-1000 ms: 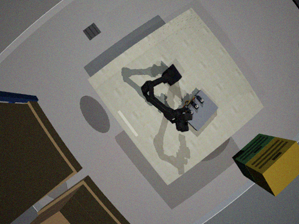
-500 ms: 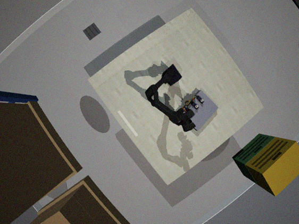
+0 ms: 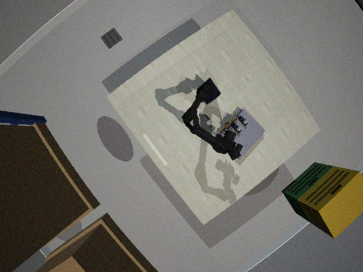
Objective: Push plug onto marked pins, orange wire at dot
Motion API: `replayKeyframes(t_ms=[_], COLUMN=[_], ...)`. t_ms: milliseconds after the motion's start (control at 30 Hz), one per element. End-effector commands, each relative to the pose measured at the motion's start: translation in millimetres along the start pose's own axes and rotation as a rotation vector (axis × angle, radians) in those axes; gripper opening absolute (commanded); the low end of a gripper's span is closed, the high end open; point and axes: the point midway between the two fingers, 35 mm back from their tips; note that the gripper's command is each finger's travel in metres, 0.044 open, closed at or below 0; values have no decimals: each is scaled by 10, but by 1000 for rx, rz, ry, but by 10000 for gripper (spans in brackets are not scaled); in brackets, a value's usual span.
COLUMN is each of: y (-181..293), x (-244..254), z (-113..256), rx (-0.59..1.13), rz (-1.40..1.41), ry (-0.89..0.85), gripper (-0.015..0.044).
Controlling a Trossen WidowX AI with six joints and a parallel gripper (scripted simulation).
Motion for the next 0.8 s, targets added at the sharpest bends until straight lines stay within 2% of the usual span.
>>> replayKeyframes(t_ms=[0,767], y=[-33,-222], x=[-13,-70], z=[-35,-229], rx=[-1,-80], rz=[135,874], ry=[-48,-298], gripper=[115,115])
Point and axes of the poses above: the point midway between the two fingers, 35 mm back from their tips, its own z axis back along the fingers, its own x axis across the jaws, y = z × x, and after that the axes turned 1 degree about z, right-handed
